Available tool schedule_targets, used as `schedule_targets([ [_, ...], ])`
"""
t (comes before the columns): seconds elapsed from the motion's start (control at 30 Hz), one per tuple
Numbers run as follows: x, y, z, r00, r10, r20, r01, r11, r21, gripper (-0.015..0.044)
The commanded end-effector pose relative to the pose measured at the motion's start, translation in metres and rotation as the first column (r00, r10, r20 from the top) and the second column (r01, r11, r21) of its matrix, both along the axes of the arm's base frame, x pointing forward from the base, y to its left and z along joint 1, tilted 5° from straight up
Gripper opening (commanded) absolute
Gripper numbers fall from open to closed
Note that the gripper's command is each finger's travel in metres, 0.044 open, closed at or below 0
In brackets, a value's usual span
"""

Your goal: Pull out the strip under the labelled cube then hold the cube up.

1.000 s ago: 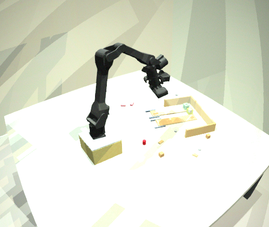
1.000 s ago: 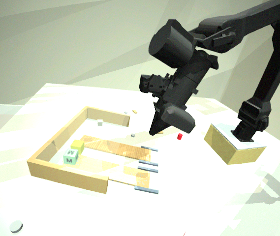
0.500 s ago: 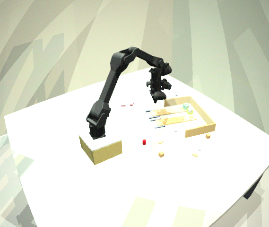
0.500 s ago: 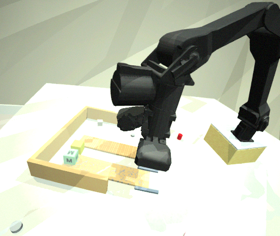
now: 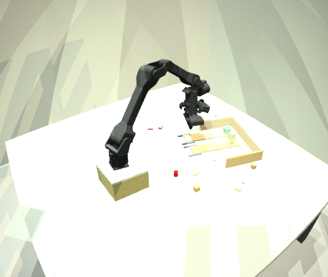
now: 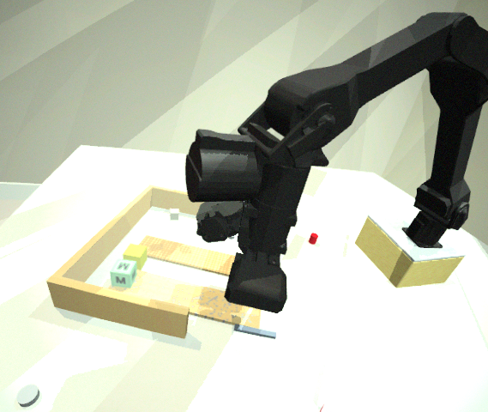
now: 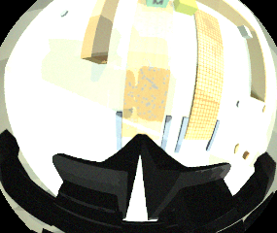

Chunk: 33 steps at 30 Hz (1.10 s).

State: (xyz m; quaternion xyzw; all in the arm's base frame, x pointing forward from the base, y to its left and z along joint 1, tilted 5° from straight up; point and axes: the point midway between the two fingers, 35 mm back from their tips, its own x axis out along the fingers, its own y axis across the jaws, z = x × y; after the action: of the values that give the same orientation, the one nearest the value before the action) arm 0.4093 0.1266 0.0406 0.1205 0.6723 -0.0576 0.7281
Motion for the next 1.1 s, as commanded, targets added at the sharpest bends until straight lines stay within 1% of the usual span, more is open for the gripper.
schedule_targets([
  [0.0, -0.002, 0.0, -0.009, 1.0, -0.004, -0.014, 0.004, 1.0, 0.0, 0.0],
  [0.77, 0.002, 0.001, -0.047, 1.0, -0.004, -0.014, 0.004, 1.0, 0.0, 0.0],
  [1.07, 0.002, 0.002, -0.048, 1.0, -0.004, -0.014, 0.004, 1.0, 0.0, 0.0],
])
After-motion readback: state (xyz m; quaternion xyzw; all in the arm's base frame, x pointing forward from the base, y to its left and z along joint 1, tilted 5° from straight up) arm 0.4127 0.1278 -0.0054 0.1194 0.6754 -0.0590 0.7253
